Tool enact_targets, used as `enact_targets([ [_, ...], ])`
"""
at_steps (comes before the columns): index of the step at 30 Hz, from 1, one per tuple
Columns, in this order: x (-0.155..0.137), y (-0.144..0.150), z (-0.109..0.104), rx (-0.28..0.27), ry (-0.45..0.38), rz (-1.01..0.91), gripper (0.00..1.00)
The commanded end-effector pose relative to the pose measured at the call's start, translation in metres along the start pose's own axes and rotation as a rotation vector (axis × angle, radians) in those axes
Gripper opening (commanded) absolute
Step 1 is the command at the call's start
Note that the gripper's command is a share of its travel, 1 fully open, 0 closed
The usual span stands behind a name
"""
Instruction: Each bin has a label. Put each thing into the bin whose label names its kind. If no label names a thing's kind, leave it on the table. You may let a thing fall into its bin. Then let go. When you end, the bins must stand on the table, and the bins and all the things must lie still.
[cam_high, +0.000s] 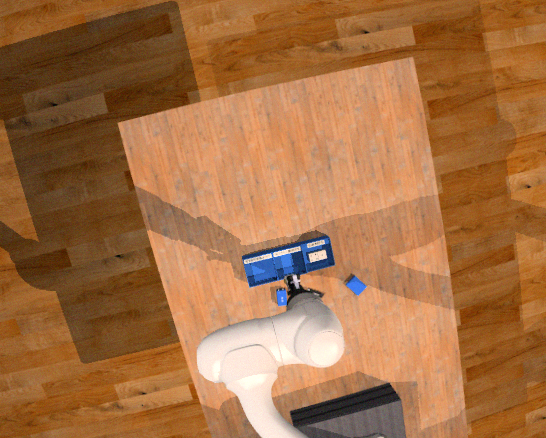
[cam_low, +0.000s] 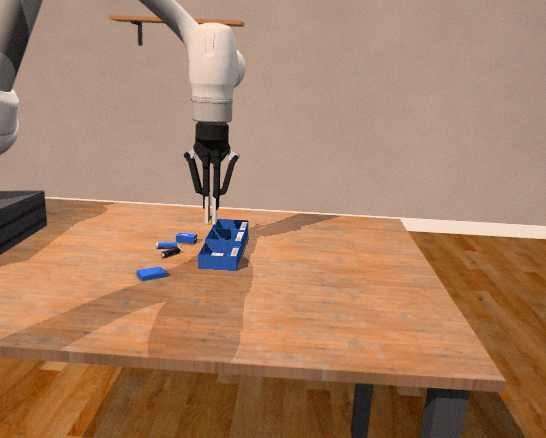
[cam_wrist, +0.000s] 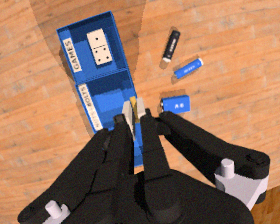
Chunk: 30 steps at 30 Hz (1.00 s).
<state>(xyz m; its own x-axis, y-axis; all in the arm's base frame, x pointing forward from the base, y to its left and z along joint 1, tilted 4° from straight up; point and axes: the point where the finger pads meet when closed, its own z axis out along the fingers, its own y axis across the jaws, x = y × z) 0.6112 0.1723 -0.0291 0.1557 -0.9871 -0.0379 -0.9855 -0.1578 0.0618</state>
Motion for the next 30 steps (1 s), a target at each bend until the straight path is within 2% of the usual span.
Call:
enact_targets([
  [1,0.007,-0.017,0.0,0.0,0.0,0.0,0.06],
  [5,0.013,-0.032,0.0,0.0,0.0,0.0,0.06],
  [20,0.012,-0.031,0.0,0.0,0.0,0.0,0.06],
  [30,0.012,-0.031,0.016,0.0,0.0,0.0,0.06],
])
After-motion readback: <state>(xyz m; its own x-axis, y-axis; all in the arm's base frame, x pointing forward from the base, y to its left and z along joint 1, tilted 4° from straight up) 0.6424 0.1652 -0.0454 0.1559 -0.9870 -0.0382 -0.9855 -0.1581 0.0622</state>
